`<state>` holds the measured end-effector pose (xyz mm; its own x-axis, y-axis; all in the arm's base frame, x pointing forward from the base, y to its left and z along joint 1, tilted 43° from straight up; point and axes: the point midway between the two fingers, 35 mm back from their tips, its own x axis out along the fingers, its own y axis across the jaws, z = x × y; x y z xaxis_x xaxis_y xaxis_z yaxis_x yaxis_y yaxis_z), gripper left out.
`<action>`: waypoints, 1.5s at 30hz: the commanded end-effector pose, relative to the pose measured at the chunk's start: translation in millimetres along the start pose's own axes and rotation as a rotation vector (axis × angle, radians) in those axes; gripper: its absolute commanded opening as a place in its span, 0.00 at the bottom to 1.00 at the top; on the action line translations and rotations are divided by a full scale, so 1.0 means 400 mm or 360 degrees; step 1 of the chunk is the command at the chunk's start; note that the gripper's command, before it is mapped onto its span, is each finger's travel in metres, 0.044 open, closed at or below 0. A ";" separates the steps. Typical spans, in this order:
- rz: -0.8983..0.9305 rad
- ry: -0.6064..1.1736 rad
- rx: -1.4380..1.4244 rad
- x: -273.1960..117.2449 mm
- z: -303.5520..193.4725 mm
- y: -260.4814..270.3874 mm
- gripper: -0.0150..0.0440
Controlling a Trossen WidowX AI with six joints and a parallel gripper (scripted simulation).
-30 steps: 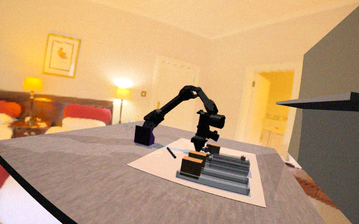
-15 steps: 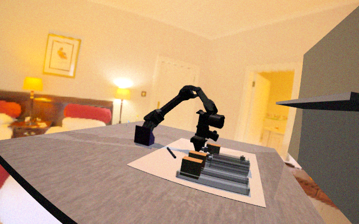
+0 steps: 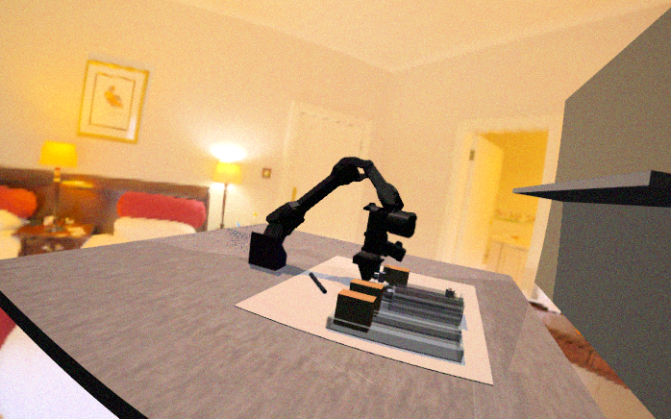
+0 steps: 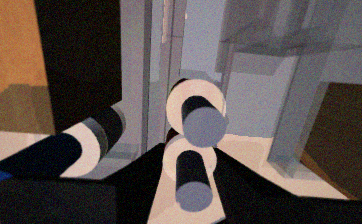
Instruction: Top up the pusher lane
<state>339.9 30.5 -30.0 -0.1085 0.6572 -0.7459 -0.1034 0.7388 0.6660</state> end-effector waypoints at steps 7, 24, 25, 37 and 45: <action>0.0014 -0.0015 -0.0018 0.000 -0.005 -0.001 0.25; 0.0014 -0.0015 -0.0018 0.001 -0.003 -0.001 0.65; 0.0014 -0.0015 -0.0018 0.001 -0.003 -0.001 0.70; 0.0013 -0.0015 -0.0018 -0.050 -0.003 -0.002 0.71; 0.0012 -0.0014 -0.0016 -0.052 -0.031 -0.005 0.71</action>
<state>337.5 16.3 -15.6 -0.0968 0.6682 -0.7376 -0.1129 0.7289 0.6752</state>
